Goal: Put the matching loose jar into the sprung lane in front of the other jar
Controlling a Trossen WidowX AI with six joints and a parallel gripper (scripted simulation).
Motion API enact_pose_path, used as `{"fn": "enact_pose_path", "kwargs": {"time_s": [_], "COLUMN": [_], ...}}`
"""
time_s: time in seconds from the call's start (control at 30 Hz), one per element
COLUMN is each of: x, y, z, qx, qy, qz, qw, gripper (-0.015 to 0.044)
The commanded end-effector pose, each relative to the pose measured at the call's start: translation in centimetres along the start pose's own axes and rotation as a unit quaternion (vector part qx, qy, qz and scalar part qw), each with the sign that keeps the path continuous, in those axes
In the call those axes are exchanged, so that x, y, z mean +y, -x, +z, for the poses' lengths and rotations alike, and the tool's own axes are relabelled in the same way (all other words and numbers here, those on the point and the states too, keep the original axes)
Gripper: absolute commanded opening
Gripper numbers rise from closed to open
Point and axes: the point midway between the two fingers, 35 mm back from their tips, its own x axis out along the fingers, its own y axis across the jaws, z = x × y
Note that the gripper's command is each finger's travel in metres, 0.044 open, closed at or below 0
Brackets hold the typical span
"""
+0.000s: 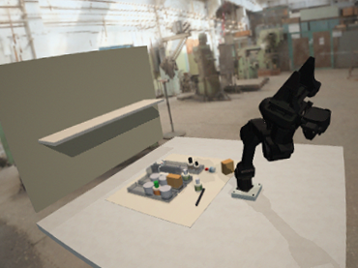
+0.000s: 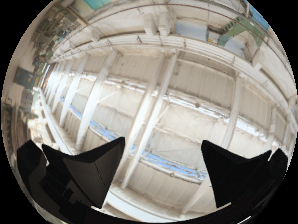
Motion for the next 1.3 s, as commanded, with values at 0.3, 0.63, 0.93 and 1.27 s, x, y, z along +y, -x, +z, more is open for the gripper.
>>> {"fn": "enact_pose_path", "kwargs": {"time_s": [0.3,0.63,0.93,1.27], "x": [12.0,22.5,25.7,26.3], "y": [3.9,12.3,20.3,33.6], "z": [-4.9,-14.6,-22.7,-32.6], "qx": [-0.048,0.015,0.111,0.315], "qy": [-0.09,-0.189,-0.205,-0.271], "qz": [0.19,0.402,0.522,0.63], "qw": [0.976,0.896,0.821,0.656], "gripper": [0.044,0.044,0.044,0.044]}}
